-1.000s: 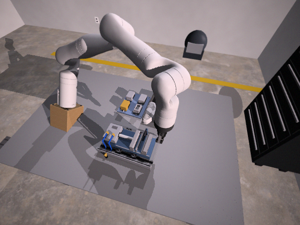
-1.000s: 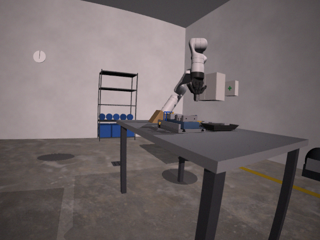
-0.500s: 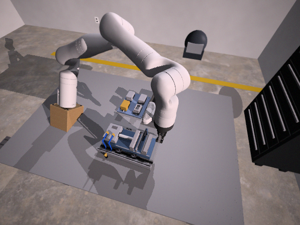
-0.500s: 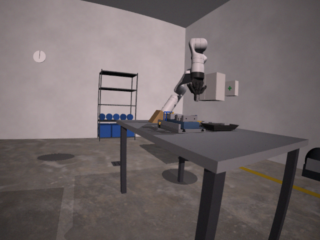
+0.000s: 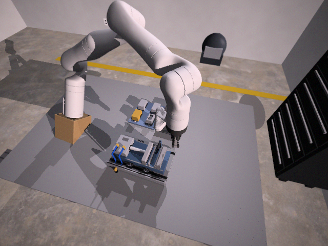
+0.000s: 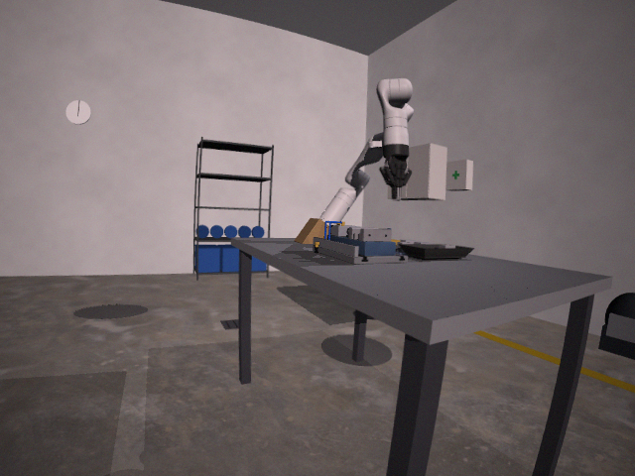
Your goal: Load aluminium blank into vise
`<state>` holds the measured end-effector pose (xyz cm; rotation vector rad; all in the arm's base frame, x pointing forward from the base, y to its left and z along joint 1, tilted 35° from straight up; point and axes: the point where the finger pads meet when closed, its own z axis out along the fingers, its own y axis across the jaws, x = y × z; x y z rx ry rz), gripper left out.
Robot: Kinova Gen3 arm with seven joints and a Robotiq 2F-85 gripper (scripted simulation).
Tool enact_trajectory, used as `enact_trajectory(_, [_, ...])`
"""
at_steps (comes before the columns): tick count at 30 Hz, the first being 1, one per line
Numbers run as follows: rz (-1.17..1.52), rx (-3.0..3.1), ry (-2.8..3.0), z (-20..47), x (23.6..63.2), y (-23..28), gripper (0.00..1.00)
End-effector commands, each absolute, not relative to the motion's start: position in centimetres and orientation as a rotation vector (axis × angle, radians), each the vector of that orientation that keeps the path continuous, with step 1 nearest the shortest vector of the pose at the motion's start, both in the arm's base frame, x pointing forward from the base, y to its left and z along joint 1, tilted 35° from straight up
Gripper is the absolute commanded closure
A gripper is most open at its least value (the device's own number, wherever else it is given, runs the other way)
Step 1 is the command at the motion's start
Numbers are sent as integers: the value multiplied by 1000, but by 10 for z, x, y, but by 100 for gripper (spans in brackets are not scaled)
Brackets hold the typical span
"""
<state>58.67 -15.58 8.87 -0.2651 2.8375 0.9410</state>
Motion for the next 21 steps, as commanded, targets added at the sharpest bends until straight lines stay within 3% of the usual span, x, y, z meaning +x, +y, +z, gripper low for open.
enact_trajectory(1, [923,-344,2791,112,581,-147,100])
enact_trajectory(21, [762,-1159,2376,180,504,-50,100])
